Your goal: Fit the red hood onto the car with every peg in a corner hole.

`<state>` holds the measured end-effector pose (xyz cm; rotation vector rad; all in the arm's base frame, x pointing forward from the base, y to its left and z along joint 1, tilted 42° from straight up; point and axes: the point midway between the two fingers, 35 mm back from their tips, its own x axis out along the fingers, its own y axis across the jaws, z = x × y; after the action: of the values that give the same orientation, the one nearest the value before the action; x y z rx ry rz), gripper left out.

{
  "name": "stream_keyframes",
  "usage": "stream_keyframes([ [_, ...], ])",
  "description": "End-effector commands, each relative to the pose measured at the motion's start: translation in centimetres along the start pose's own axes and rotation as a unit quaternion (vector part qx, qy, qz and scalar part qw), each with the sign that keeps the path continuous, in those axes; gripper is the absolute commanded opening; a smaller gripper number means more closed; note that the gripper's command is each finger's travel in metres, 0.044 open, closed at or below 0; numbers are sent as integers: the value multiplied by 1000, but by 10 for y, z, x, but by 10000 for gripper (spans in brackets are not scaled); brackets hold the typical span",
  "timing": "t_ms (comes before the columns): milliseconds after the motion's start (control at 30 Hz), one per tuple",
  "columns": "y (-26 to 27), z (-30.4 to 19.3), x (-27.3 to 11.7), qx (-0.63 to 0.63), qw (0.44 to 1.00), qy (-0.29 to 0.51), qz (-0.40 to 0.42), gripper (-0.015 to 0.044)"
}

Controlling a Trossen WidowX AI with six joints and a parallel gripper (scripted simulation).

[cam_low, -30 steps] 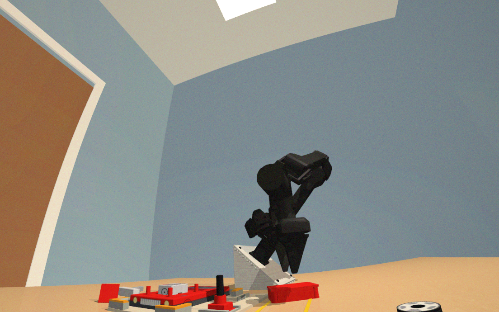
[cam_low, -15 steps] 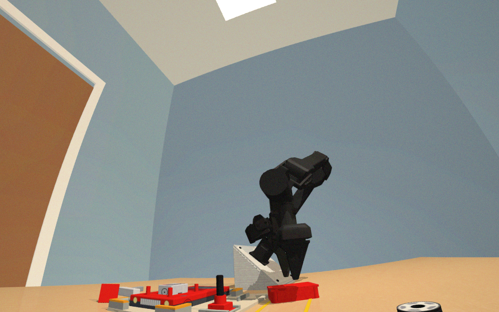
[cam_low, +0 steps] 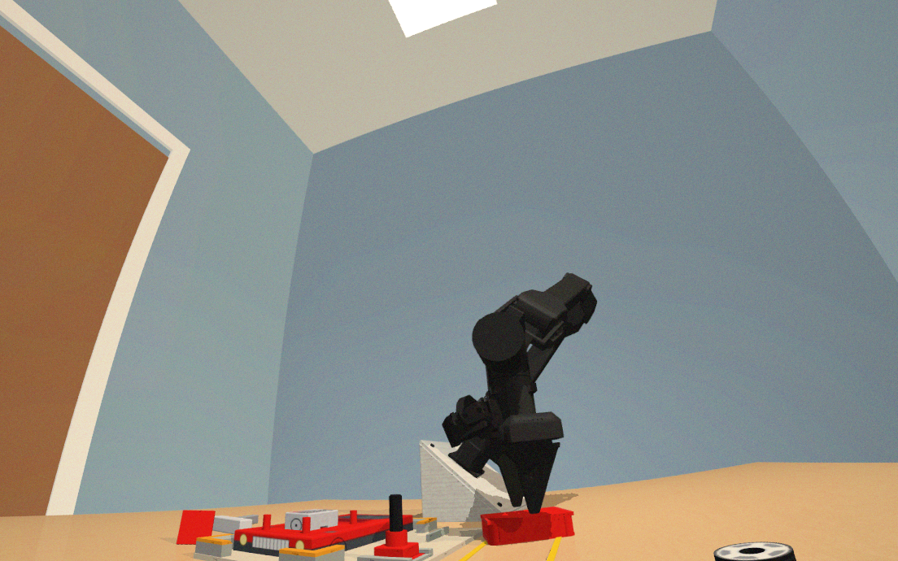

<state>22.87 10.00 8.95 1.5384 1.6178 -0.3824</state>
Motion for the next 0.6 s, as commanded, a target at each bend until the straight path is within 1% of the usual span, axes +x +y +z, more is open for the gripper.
stream_keyframes([
  [0,-2,1,3,4,1000,-1,-2,440],
  [567,-2,1,10,4,1000,-1,-2,440],
])
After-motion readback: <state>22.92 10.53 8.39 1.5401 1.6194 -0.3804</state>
